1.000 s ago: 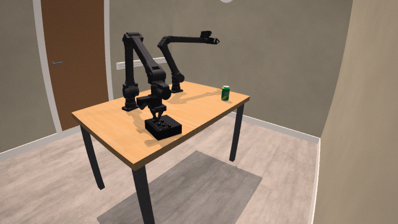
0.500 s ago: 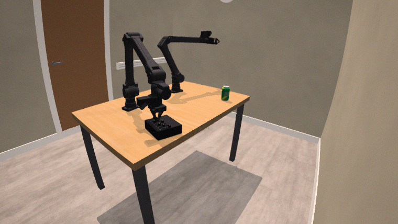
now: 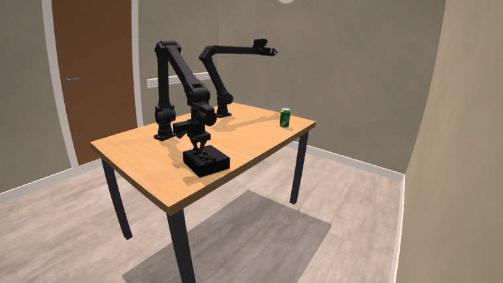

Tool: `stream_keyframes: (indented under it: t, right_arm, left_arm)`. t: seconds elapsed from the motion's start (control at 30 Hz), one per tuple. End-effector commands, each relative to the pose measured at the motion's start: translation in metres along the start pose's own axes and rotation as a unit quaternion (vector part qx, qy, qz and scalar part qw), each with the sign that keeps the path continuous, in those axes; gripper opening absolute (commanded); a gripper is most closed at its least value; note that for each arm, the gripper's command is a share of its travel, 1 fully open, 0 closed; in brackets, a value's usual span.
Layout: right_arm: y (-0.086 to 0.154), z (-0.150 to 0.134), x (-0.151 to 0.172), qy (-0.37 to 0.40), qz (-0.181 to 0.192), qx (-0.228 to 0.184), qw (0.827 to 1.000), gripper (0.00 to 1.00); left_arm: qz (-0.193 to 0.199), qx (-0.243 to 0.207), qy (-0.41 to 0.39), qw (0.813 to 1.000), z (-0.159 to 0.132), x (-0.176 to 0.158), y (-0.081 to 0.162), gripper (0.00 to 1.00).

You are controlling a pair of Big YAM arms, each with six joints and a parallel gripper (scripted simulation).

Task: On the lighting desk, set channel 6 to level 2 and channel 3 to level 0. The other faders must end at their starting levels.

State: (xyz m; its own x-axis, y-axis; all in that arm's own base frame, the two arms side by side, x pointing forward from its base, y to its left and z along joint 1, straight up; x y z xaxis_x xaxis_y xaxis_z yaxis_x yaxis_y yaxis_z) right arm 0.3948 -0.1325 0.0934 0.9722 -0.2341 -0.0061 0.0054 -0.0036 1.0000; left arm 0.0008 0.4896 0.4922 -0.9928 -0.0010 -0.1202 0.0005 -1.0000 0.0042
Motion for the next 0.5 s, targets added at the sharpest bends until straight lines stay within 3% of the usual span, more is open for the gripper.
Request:
stream_keyframes:
  t: [0.0,0.47]
  right_arm:
    - [0.023,-0.005,0.012,-0.001,0.026,-0.004,1.0,0.0]
    - [0.065,-0.004,0.018,-0.001,0.037,-0.005,0.999,0.0]
  left_arm:
    - [-0.001,-0.019,0.004,1.0,0.011,0.001,0.003,1.0]
    - [-0.001,-0.019,0.004,1.0,0.011,0.001,0.003,1.0]
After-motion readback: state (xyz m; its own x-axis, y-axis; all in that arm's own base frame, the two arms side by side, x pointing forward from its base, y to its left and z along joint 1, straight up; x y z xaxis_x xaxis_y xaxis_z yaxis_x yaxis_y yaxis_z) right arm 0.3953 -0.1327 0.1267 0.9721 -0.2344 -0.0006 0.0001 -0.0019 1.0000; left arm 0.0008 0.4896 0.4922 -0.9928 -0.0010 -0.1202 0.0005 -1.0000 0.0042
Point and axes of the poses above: on each arm, the point where the finger pads meet when closed, its own y axis back along the fingers, its own x axis across the jaws, z = x × y, the point moved 3 cm from there along y, back along the fingers, and after that the axes turned 7 degrees about y, right-handed, at the moved point
